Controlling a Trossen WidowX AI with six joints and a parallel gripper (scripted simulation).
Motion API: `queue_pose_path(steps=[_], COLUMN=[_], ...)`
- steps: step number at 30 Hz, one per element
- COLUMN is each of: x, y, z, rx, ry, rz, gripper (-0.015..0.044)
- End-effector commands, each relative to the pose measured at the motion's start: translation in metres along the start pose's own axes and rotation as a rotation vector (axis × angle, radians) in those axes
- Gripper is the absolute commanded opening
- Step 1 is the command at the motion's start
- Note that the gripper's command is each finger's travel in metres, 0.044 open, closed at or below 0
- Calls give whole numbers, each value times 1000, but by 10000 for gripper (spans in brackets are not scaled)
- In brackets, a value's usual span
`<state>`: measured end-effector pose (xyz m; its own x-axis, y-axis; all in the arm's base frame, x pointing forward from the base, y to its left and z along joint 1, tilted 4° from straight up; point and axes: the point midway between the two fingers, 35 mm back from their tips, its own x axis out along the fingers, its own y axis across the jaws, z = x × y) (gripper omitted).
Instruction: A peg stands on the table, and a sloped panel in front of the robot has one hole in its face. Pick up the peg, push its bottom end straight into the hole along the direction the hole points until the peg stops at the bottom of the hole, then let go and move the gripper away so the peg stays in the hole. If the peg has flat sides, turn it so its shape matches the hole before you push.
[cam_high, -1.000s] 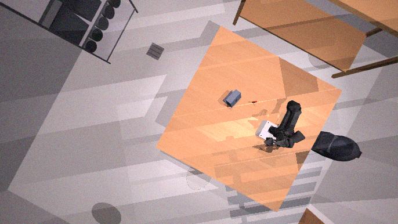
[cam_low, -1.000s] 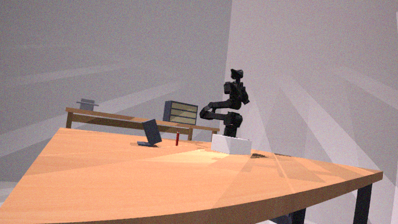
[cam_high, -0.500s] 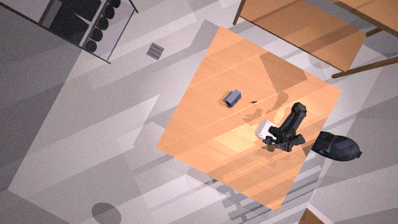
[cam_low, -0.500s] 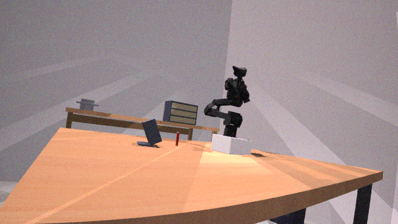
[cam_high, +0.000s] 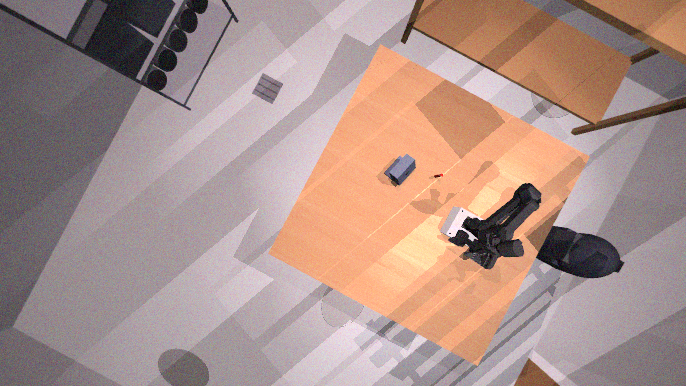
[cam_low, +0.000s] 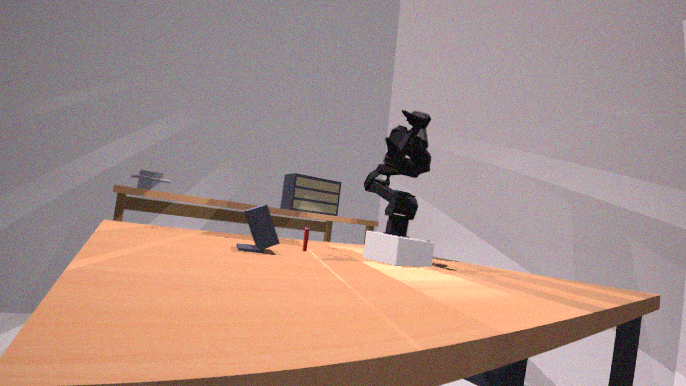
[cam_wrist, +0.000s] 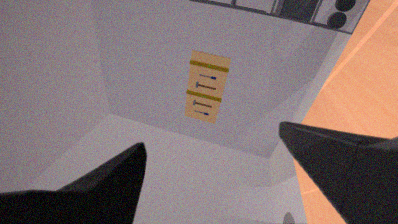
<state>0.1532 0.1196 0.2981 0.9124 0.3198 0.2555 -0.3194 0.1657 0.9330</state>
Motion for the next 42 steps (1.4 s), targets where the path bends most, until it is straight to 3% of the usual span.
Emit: queue_pose_path(steps=[1,42], x=[7,74], y=[-1,-69], z=[-1,18], rx=[-85,-747], ry=[-5,33], rz=[-23,-444], gripper=[440,440])
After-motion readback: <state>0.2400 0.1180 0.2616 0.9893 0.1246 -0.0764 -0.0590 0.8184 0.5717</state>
